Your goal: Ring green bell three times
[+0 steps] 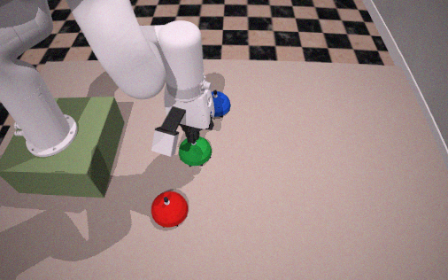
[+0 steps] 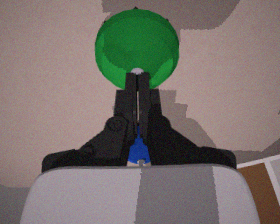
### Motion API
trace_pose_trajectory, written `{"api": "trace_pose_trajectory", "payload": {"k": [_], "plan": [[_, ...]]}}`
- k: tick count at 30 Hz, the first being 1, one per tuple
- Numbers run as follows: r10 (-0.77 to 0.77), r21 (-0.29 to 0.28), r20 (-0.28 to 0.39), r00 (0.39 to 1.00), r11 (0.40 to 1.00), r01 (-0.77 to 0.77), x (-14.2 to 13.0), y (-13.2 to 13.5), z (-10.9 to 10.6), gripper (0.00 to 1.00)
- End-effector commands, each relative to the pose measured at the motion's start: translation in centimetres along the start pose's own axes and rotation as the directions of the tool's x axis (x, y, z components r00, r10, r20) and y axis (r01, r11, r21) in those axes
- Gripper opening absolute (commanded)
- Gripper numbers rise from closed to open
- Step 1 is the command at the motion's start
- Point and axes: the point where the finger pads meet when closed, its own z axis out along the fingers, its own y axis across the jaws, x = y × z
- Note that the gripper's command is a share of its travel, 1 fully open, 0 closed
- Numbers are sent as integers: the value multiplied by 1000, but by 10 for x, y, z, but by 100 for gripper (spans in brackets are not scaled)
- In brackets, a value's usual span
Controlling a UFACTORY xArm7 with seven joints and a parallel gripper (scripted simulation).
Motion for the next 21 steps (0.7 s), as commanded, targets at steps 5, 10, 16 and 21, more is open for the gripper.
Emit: {"api": "trace_pose_trajectory", "payload": {"k": [5, 10, 16, 21], "plan": [[0, 4, 0, 1000, 1000, 0, 0, -1, 0, 0], [0, 4, 0, 1000, 1000, 0, 0, -1, 1, 0], [0, 4, 0, 1000, 1000, 0, 0, -1, 3, 0], [0, 4, 0, 1000, 1000, 0, 0, -1, 3, 0]]}}
